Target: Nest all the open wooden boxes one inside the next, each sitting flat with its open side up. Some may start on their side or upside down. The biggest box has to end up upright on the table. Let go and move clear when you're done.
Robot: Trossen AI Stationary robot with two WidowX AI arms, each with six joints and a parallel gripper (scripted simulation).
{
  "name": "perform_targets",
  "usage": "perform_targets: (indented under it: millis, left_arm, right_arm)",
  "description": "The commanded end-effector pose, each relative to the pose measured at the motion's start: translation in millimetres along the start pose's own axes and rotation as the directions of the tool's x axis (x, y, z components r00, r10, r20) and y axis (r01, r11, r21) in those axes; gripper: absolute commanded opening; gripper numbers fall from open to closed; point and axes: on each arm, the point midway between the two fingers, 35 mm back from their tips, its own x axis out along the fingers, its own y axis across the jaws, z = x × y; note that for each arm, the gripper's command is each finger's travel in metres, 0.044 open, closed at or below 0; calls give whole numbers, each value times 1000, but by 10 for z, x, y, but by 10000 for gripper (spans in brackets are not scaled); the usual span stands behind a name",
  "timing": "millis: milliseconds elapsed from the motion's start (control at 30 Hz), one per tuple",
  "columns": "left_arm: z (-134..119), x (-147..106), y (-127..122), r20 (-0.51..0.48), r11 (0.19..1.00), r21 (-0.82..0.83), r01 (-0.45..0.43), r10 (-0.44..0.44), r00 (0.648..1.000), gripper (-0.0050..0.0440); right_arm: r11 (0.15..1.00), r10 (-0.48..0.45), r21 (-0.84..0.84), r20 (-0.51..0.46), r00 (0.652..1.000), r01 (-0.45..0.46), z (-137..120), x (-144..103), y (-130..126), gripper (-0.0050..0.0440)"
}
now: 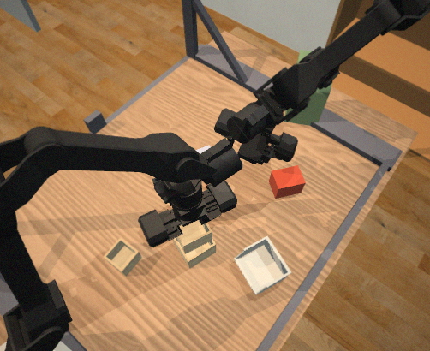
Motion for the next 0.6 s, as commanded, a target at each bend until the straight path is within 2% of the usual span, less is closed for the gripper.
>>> perform_targets:
  millis: [0, 100, 267, 567]
  left_arm:
    - [123, 48, 38, 74, 993, -70, 95, -90, 993, 400]
    - [152, 61, 52, 92, 990, -83, 113, -105, 990, 400]
    - [305, 98, 140, 196, 972, -128, 199, -172, 965, 400]
    - [561, 37, 372, 408, 941, -115, 318, -247, 879, 400]
  right_arm:
    - [1000, -25, -5, 0, 1000, 25, 28, -74, -45, 295]
    - [1000, -25, -5, 0, 1000, 25, 28, -74, -45, 295]
    - [1000, -25, -5, 0, 1000, 25, 28, -74, -45, 295]
    - [1000, -25, -5, 0, 1000, 25, 28, -74, -45, 295]
